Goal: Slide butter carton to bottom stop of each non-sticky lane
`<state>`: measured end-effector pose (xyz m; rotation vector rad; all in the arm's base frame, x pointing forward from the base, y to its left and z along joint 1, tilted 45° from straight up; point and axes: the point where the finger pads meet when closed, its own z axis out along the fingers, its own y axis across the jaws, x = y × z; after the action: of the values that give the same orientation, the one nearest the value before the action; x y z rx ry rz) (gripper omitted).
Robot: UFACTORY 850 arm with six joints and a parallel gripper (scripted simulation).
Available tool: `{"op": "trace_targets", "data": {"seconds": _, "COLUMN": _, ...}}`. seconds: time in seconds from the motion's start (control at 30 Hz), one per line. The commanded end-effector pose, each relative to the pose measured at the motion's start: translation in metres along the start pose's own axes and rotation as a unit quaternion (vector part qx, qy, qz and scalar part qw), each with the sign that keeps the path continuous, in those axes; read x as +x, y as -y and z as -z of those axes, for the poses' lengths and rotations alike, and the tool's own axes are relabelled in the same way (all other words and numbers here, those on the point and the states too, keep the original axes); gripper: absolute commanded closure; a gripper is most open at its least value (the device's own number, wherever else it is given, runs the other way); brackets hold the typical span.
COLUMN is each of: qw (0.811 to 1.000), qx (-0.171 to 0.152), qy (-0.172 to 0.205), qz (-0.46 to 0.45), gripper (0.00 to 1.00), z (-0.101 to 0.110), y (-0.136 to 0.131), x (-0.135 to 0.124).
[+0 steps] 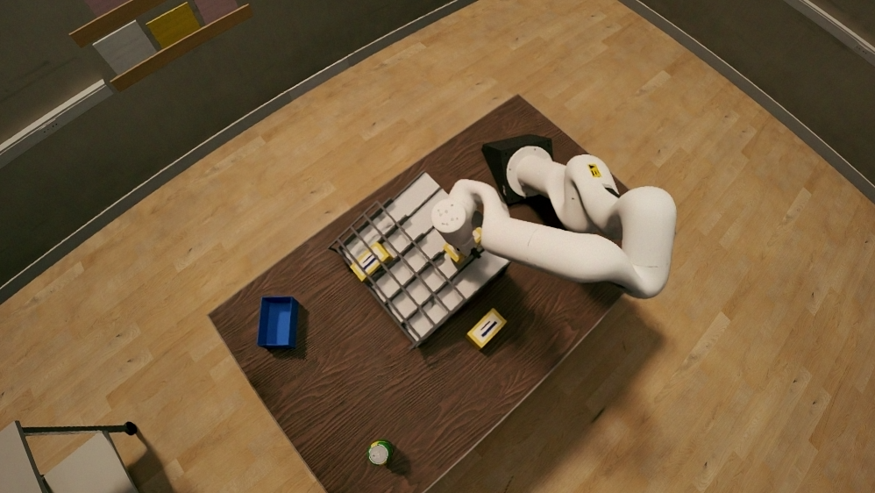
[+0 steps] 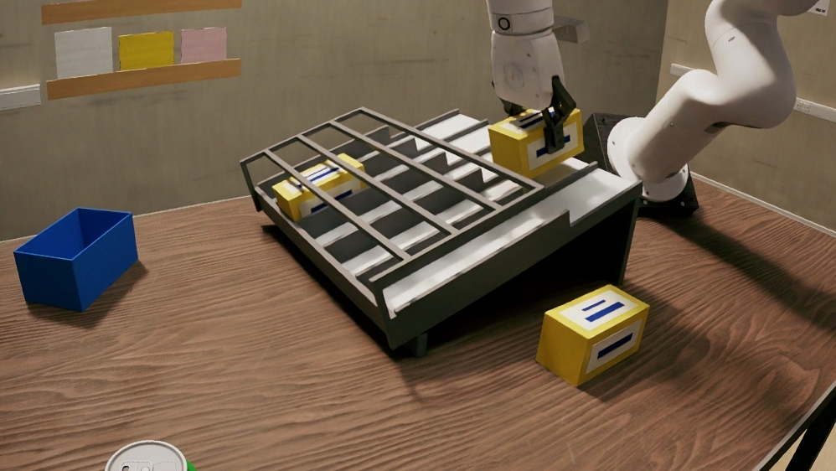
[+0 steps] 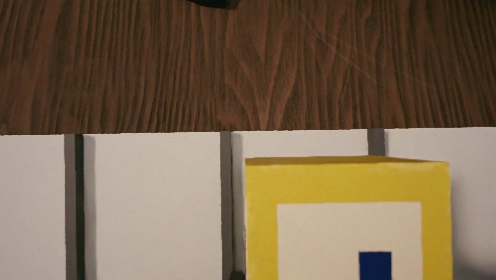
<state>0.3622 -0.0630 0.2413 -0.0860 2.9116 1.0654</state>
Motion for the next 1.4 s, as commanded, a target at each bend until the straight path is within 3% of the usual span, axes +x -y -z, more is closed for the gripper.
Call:
{"op": "trace_targets", "data": {"seconds": 0.0, "qw": 1.0, "qx": 0.0, "qy": 0.001, "qz": 0.0, "gripper": 1.0, "z": 0.0006, "y": 0.0001, "x": -0.0004}}
{"op": "trace_targets", "data": {"seconds": 1.37, "qw": 1.0, "qx": 0.0, "qy": 0.001, "qz": 0.0, "gripper": 1.0, "z": -0.005, "y": -0.0001, "x": -0.001}}
